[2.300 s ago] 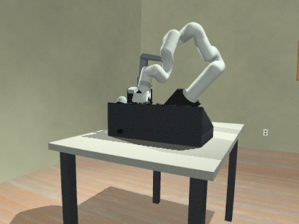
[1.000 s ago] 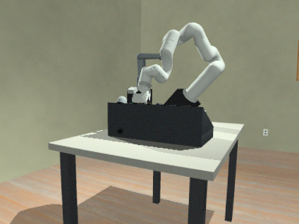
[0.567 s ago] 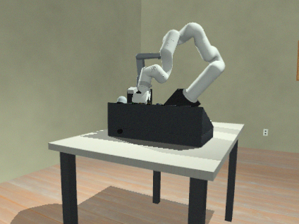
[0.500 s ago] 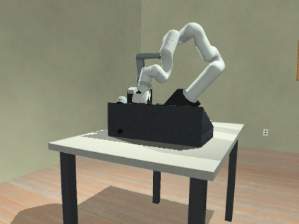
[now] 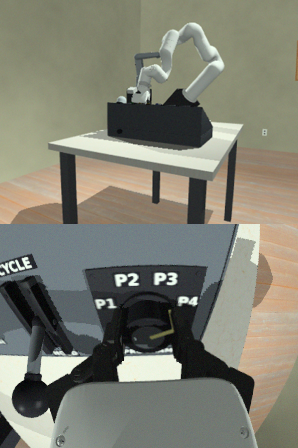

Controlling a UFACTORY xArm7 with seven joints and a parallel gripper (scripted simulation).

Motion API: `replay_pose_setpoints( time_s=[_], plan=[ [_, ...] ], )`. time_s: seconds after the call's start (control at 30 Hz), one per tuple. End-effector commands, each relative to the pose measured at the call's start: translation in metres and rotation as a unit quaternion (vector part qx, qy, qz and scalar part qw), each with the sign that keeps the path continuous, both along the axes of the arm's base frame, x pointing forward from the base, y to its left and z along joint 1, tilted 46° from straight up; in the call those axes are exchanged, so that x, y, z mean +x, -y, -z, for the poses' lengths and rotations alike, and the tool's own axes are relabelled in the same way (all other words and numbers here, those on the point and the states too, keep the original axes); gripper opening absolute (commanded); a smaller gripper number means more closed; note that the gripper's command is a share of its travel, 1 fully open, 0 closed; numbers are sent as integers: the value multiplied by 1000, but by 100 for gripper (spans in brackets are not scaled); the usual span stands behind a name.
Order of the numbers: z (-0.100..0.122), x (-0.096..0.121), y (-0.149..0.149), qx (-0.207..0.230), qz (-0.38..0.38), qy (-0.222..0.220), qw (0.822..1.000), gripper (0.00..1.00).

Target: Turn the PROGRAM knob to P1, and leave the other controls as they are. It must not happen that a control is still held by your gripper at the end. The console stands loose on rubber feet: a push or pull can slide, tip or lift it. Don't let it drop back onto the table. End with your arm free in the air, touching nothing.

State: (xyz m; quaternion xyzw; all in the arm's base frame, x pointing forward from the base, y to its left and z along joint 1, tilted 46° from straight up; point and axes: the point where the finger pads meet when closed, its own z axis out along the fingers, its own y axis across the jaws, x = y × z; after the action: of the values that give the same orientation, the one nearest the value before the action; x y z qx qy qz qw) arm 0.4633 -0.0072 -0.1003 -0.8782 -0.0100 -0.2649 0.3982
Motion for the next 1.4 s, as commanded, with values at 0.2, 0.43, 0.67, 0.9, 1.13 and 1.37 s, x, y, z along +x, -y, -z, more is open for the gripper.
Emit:
replay_pose_setpoints(
  time_s=[0.2,0.43,0.67,0.9,1.13,1.37],
  plan=[
    [0,1,2,-8,-8,12,1000,0],
    [0,1,2,-18,-19,26,999,0],
    [0,1,2,-33,-37,50,998,0],
    [0,1,2,-48,-54,72,995,0],
    [0,1,2,-72,-83,110,988,0],
    [0,1,2,-92,-107,141,980,0]
  ],
)
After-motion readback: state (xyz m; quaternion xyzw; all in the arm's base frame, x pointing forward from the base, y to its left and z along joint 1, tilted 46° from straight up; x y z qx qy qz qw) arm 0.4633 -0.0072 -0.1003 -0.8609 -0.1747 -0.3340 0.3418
